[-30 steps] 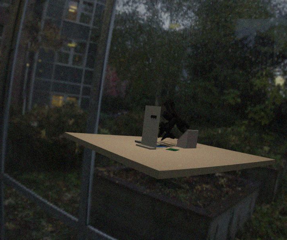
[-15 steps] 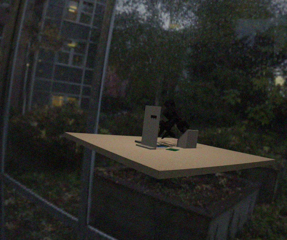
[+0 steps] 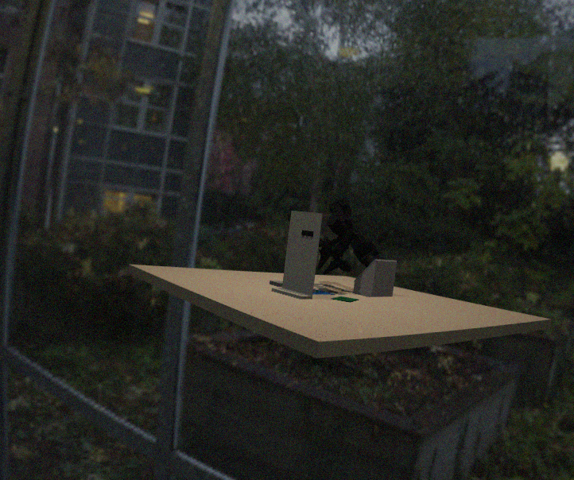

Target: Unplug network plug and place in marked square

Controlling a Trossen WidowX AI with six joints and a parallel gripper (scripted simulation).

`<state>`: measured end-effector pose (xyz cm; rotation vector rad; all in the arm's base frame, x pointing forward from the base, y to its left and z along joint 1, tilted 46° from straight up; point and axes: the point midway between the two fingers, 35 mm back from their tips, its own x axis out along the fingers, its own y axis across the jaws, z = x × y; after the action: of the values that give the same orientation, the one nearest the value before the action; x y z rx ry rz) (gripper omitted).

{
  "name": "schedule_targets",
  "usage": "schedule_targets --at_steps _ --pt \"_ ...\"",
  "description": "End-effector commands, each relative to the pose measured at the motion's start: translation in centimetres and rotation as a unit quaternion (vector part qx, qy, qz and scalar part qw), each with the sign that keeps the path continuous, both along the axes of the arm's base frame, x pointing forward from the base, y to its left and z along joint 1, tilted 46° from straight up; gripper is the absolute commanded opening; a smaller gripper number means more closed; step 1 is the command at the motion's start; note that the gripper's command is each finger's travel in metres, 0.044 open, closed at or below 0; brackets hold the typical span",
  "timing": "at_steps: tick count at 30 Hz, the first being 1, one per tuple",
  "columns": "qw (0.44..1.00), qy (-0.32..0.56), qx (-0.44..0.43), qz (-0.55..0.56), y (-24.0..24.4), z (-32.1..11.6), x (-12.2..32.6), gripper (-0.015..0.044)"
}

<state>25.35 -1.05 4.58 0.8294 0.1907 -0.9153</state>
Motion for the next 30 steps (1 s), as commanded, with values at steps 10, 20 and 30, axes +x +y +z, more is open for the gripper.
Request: schedule_targets --at_steps 10,20,30 --pt "1.0 -0.007 0.0 0.0 0.9 1.2 0.0 0.0156" --pt "1.0 -0.009 -0.002 0.001 1.5 2.0 -0.3 0.0156" --pt "1.0 -0.012 -0.005 0.002 2.0 2.9 -0.6 0.0156"
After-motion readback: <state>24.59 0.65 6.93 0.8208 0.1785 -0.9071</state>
